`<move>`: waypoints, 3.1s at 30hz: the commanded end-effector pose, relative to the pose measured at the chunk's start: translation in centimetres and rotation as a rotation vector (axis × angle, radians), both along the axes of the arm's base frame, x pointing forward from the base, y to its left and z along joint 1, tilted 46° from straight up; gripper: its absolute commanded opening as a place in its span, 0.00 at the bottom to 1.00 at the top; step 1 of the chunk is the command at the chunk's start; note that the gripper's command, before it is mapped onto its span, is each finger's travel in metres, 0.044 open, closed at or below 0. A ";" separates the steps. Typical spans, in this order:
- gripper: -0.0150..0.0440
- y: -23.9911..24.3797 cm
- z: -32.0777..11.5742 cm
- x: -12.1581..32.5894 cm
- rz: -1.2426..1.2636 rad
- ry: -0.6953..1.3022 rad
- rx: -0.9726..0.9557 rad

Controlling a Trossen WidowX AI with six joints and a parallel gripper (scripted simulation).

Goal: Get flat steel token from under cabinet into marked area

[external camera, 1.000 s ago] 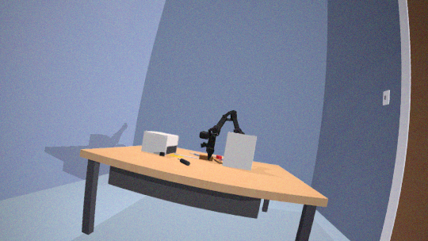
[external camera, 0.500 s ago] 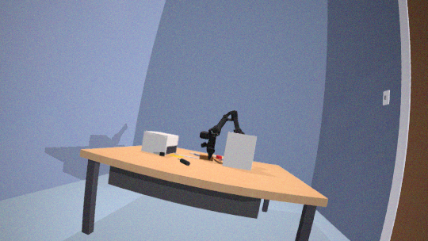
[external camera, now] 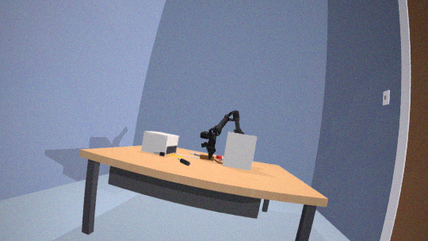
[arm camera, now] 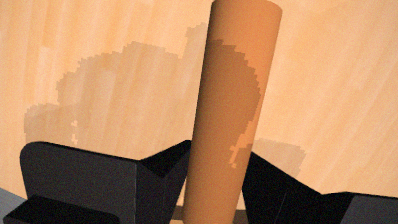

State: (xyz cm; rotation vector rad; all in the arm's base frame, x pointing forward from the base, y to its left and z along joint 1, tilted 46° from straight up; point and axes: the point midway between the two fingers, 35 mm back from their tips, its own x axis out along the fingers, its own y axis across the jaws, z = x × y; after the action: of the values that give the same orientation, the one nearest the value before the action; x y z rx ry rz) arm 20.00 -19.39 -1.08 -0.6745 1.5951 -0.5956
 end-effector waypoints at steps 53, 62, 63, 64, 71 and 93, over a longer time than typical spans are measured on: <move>0.52 -1.6 1.4 -0.3 0.028 0.022 -0.002; 0.39 -1.6 1.4 -0.3 0.028 0.022 -0.002; 0.34 -1.6 1.4 -0.3 0.028 0.022 -0.002; 0.30 -1.6 1.4 -0.3 0.028 0.022 -0.002; 0.25 -1.6 1.4 0.0 0.026 0.021 -0.001; 0.25 -1.5 1.0 2.6 0.020 0.017 0.001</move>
State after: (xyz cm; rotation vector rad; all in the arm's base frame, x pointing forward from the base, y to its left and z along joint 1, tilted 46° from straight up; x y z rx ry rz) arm 22.06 -20.80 -0.10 -0.6970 1.6047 -0.5689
